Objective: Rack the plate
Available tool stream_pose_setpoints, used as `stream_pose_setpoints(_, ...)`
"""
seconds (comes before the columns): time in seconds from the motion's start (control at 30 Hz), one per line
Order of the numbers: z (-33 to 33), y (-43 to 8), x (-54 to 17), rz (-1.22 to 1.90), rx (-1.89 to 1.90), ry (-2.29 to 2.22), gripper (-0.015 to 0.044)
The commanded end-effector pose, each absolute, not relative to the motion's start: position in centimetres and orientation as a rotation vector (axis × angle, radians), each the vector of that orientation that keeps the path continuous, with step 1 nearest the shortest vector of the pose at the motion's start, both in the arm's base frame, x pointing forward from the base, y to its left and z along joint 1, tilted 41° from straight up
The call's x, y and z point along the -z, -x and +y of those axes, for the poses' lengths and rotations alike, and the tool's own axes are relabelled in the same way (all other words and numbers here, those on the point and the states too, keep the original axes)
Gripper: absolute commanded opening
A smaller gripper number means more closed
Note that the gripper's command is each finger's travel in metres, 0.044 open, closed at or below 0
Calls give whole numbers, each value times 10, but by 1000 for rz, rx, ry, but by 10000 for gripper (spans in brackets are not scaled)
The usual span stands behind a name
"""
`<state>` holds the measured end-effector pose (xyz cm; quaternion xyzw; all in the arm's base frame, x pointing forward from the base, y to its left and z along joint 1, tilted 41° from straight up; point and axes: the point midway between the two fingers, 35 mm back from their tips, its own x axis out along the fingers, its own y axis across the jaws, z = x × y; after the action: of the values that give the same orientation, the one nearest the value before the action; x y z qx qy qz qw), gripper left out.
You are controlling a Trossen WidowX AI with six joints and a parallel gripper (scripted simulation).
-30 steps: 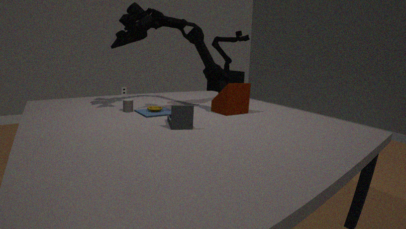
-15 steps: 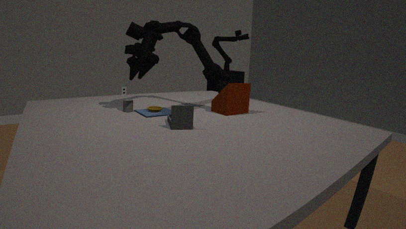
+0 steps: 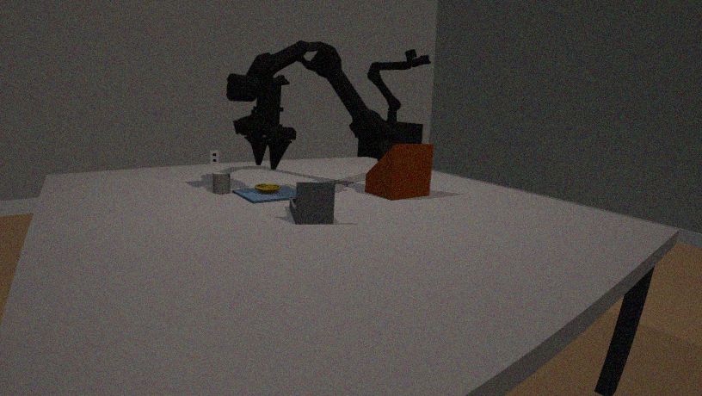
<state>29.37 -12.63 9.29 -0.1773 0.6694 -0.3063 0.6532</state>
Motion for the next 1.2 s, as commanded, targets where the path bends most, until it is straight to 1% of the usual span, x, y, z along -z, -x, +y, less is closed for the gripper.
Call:
stream_pose_setpoints(0.0,-126,-288,-90,1536,716,407,400)
stream_pose_setpoints(1.17,-161,-282,-49,1536,719,408,400)
